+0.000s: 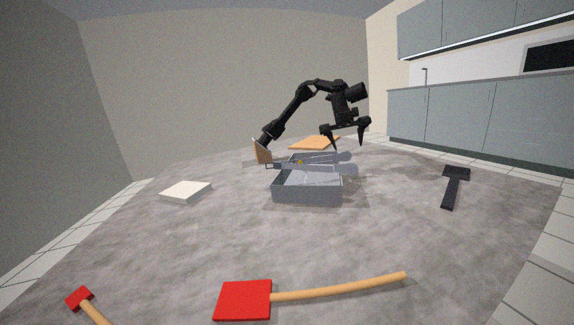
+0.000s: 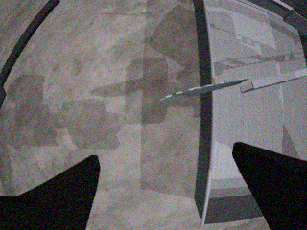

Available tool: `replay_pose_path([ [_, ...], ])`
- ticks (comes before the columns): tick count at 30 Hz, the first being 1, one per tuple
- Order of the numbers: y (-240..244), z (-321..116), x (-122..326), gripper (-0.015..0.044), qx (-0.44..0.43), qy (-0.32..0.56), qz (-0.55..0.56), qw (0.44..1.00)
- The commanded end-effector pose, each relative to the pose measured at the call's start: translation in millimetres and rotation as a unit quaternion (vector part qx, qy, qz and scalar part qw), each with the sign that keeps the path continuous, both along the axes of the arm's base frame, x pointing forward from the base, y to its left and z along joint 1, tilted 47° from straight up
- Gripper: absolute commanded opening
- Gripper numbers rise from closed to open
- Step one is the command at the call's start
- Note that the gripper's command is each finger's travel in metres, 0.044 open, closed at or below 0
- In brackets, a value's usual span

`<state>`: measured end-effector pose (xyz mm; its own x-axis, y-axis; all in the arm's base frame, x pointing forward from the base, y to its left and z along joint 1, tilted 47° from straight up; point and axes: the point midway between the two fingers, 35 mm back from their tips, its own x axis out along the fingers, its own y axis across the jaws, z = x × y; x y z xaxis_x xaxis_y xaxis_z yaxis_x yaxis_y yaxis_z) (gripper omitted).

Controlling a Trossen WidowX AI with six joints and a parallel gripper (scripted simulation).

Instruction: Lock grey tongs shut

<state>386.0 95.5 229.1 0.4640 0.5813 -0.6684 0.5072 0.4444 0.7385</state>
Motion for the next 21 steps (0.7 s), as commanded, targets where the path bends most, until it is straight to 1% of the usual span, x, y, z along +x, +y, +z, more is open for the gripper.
replay_pose_path([
  [1,-12.3,-6.8,3.9,0.044,0.009,0.032,-0.028,0.999],
  [8,-37.3,-22.4,8.9,0.044,0.02,0.079,-0.071,0.994],
  [10,-47.9,-31.7,9.8,0.044,0.039,0.124,-0.101,0.986],
  [12,-65.7,-47.3,10.0,0.044,0.072,0.202,-0.153,0.965],
  [13,-77.5,-57.0,9.2,0.044,0.095,0.252,-0.189,0.944],
  [15,-102.6,-76.3,5.7,0.044,0.144,0.357,-0.264,0.884],
  [18,-139.2,-100.7,-3.6,0.044,0.215,0.498,-0.367,0.755],
  [19,-146.9,-105.3,-6.0,0.044,0.229,0.526,-0.387,0.722],
  [21,-155.6,-110.3,-9.0,0.044,0.246,0.556,-0.408,0.681],
])
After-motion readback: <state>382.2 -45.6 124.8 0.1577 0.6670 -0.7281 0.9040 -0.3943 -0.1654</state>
